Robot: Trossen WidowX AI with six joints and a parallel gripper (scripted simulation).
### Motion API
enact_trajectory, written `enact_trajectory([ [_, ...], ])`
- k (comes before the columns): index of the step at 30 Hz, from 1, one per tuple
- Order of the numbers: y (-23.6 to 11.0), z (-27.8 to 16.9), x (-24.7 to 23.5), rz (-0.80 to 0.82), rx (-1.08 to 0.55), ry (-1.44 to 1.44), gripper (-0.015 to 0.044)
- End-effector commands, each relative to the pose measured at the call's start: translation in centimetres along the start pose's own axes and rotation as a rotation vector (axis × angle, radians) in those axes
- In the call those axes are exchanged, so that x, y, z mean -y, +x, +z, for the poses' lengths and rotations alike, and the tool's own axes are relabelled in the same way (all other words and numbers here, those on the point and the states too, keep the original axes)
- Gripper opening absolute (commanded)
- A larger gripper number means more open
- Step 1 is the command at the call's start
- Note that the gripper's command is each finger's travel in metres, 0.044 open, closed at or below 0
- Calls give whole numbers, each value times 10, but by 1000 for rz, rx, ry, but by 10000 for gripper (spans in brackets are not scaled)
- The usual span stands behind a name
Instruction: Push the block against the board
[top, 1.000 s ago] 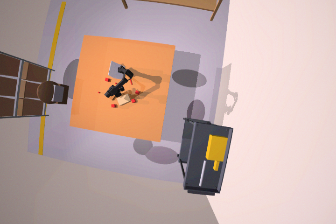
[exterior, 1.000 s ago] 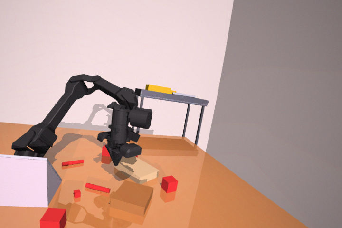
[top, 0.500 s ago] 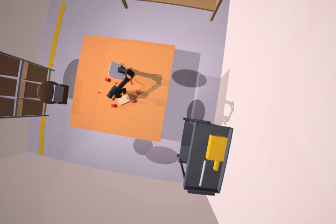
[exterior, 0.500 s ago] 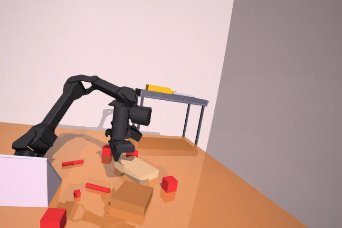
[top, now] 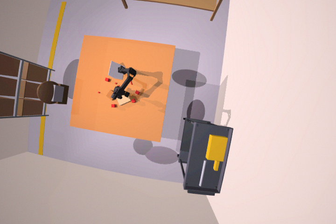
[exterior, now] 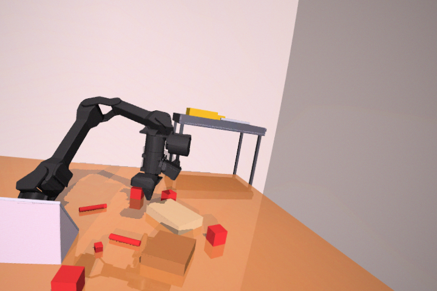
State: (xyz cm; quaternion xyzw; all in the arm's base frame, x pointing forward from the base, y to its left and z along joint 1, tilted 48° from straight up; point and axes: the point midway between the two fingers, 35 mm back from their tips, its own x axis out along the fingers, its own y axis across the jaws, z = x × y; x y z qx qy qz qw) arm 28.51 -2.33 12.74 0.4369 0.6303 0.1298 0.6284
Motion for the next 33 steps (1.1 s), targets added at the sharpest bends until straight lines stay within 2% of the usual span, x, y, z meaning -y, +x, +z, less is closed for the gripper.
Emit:
enact_trajectory([
  [1,-2,-2,-11,4,5,115,0],
  [17,-2,-21,-52,13,-2,663,0],
  [22,-2,-24,-56,14,-4,713,0],
  [24,7,-23,-56,13,-3,713,0],
  [28,50,-24,-57,17,-5,712,0],
  [33,52,-24,-57,18,-5,712,0],
])
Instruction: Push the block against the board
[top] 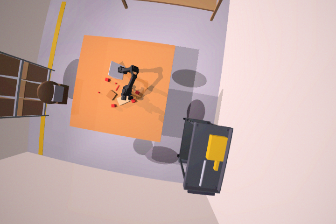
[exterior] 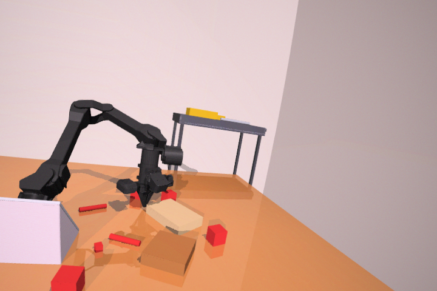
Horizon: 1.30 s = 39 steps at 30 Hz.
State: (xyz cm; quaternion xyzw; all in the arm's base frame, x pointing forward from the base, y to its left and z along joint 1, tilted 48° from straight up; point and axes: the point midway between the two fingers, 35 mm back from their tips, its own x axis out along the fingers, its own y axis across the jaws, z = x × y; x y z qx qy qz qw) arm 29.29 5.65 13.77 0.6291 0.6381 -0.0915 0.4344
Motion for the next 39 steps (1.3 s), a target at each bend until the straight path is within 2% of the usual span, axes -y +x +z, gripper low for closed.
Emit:
enact_trajectory([
  [1,1,2,-1,11,3,5,0],
  [39,1,53,-5,9,8,4,0],
])
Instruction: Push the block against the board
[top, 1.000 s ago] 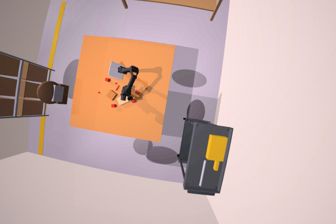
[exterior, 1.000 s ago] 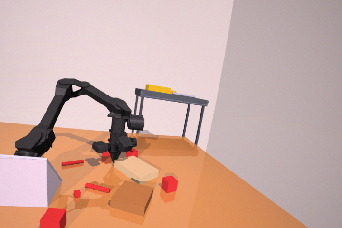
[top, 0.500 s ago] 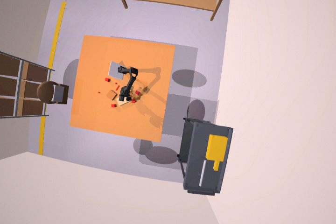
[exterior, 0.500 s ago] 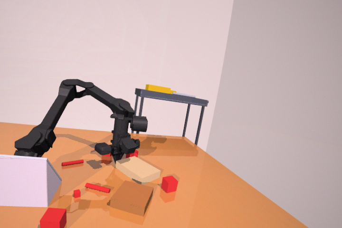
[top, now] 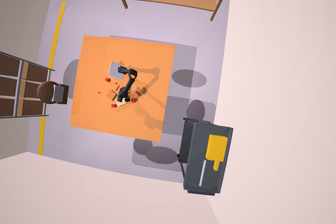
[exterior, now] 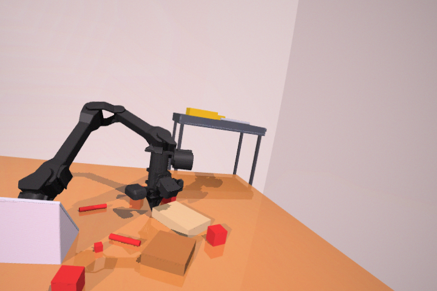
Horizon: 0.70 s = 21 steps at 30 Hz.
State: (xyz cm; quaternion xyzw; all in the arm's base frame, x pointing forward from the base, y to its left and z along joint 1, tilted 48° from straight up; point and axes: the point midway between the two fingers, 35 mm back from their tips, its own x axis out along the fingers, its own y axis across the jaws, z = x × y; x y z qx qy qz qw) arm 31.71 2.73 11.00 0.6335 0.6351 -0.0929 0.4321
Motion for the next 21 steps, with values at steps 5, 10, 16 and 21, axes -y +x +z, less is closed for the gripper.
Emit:
enact_trajectory([
  [5,-1,13,-2,1,7,-5,0],
  [10,-1,19,-3,1,8,-5,0],
  [16,-1,27,-4,1,8,-5,0],
  [21,-1,34,-5,1,8,-6,0],
])
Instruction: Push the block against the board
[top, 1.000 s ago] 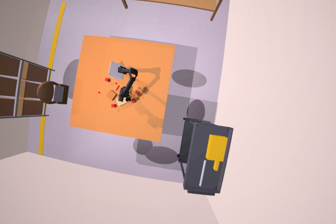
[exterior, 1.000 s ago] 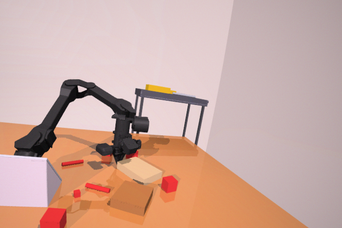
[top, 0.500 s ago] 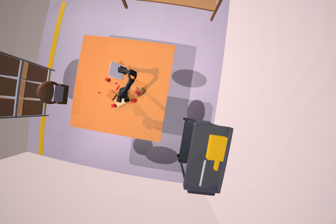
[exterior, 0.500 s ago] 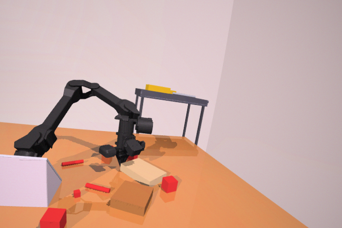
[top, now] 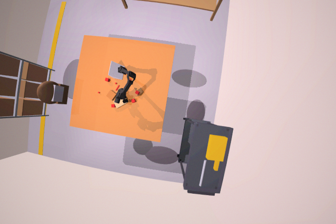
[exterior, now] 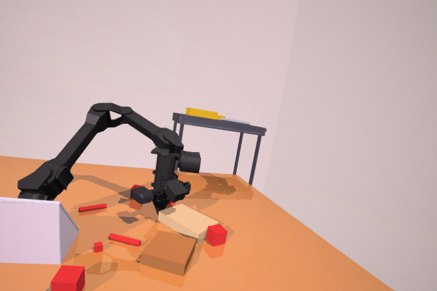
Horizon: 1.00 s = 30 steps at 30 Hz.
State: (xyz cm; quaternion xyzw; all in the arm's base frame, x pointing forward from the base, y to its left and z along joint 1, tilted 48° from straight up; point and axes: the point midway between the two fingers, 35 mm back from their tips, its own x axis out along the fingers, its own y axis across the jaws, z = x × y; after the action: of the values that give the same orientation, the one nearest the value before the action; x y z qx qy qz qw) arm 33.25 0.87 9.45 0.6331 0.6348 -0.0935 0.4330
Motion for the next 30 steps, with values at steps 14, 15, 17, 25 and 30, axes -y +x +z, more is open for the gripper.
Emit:
enact_trajectory([
  [14,-1,24,-4,1,7,-6,0],
  [15,-1,26,-5,1,7,-6,0],
  [17,-1,28,-5,1,7,-6,0],
  [25,-2,39,-7,1,7,-6,0],
  [30,-2,35,-7,1,7,-6,0],
])
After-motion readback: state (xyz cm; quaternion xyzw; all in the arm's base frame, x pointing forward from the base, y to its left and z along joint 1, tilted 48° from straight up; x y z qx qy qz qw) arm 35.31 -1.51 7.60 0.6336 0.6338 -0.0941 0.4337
